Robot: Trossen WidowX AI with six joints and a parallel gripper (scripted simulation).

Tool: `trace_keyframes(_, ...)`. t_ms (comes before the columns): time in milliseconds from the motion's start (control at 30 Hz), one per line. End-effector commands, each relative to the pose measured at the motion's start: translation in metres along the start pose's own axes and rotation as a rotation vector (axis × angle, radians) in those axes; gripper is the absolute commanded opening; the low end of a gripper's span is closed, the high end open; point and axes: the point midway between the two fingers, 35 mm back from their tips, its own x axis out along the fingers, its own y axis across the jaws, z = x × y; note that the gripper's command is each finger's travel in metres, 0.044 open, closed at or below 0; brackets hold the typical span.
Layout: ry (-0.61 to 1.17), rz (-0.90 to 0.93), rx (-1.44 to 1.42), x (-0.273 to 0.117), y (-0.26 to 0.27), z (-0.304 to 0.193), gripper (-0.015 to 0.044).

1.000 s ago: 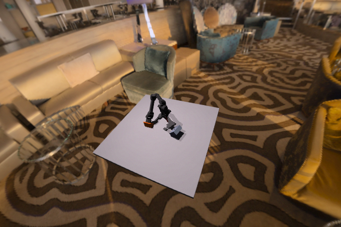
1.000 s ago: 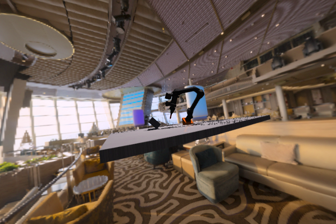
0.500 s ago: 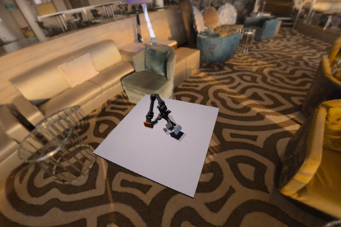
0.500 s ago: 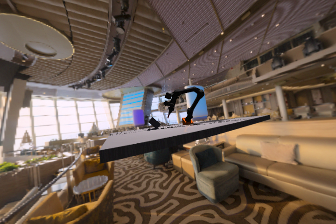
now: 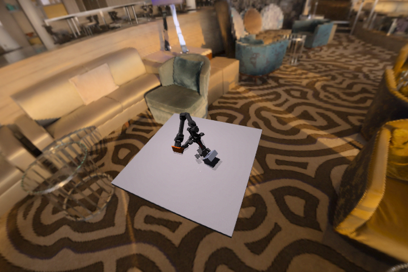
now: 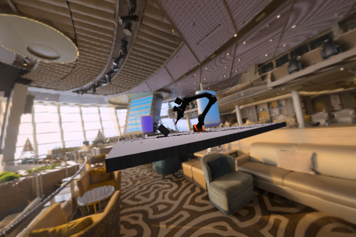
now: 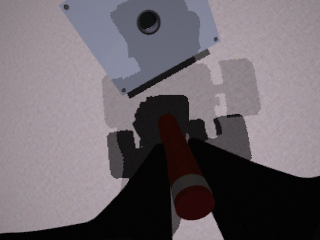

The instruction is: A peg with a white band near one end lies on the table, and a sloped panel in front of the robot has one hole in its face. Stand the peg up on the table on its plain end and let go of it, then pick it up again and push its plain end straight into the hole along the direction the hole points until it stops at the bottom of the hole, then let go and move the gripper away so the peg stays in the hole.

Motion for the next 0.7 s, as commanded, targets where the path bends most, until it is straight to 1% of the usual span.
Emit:
trace_keyframes(0,-0.022,0.012,0.024,0.0,-0.003,0.003,0.0)
trace_keyframes(667,-0.144,0.069,0.097,-0.003,-0.011,0.025,0.0)
